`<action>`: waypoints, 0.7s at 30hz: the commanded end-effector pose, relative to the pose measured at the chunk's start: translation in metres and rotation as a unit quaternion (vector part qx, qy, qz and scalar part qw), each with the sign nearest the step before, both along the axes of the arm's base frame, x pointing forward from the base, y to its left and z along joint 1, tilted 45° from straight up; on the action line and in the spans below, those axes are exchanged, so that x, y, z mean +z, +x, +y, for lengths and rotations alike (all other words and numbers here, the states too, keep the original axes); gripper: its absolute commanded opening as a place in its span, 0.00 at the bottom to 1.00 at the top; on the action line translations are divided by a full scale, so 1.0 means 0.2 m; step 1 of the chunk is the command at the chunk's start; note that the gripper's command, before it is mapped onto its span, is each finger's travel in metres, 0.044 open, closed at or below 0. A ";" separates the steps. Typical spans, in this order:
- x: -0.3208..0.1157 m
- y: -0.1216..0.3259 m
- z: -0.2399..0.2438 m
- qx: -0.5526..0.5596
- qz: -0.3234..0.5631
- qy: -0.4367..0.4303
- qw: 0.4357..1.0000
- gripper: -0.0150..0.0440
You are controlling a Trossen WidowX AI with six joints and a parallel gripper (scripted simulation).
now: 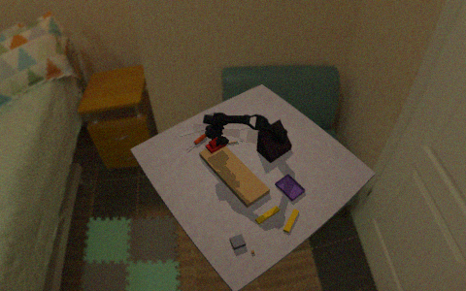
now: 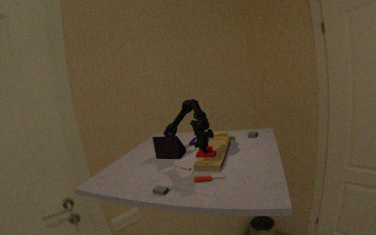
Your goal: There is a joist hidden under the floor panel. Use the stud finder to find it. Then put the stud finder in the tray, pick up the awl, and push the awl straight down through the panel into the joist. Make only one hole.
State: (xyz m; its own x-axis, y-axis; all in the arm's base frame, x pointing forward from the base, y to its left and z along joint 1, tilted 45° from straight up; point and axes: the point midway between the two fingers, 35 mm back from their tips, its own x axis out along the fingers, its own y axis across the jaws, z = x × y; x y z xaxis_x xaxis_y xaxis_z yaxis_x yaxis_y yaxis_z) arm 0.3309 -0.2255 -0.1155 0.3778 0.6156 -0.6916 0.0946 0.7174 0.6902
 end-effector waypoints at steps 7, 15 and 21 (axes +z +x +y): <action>-0.06 0.01 0.05 -0.005 -0.002 0.002 1.000 0.25; -0.10 0.02 0.10 -0.005 -0.003 0.002 1.000 0.25; -0.13 0.02 0.12 -0.005 -0.003 0.002 1.000 0.25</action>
State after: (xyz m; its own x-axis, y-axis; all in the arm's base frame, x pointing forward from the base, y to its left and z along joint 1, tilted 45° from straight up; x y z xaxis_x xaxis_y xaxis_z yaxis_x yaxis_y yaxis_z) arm 0.3348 -0.2030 -0.1396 0.3811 0.6149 -0.6904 0.0943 0.7170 0.6906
